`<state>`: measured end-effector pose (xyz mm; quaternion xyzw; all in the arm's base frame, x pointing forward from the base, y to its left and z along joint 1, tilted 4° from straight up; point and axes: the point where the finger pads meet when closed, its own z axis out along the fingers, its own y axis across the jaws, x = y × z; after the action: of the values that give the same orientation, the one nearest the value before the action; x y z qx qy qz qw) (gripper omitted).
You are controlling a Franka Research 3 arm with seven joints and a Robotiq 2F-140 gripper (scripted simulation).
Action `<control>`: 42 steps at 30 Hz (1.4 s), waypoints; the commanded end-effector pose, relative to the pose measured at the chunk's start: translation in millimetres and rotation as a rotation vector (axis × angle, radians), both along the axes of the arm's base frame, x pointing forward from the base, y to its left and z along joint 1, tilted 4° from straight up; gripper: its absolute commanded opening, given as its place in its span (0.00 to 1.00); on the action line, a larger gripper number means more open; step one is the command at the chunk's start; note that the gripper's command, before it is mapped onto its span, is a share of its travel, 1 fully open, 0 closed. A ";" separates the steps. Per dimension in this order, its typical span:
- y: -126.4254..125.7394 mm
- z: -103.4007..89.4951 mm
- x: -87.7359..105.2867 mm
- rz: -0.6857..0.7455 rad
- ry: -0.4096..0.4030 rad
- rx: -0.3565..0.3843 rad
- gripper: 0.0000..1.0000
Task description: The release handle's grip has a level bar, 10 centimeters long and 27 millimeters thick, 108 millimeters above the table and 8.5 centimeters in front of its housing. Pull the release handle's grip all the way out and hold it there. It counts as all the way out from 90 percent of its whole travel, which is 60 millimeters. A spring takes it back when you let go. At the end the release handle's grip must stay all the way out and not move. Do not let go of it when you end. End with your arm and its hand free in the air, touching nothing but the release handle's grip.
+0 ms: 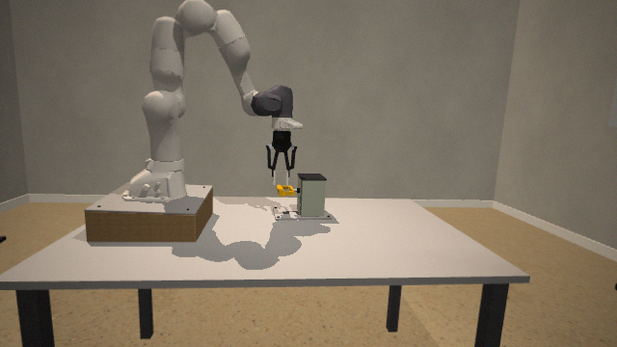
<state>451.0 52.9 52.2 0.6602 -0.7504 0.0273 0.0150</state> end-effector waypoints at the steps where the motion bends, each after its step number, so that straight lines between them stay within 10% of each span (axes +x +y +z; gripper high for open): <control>1: -1.0 0.0 1.2 -0.001 -0.002 -0.001 0.32; 42: -1.4 -6.0 1.3 -0.001 -0.002 -0.001 0.32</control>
<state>450.2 53.1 48.0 0.6621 -0.7487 0.0264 0.0163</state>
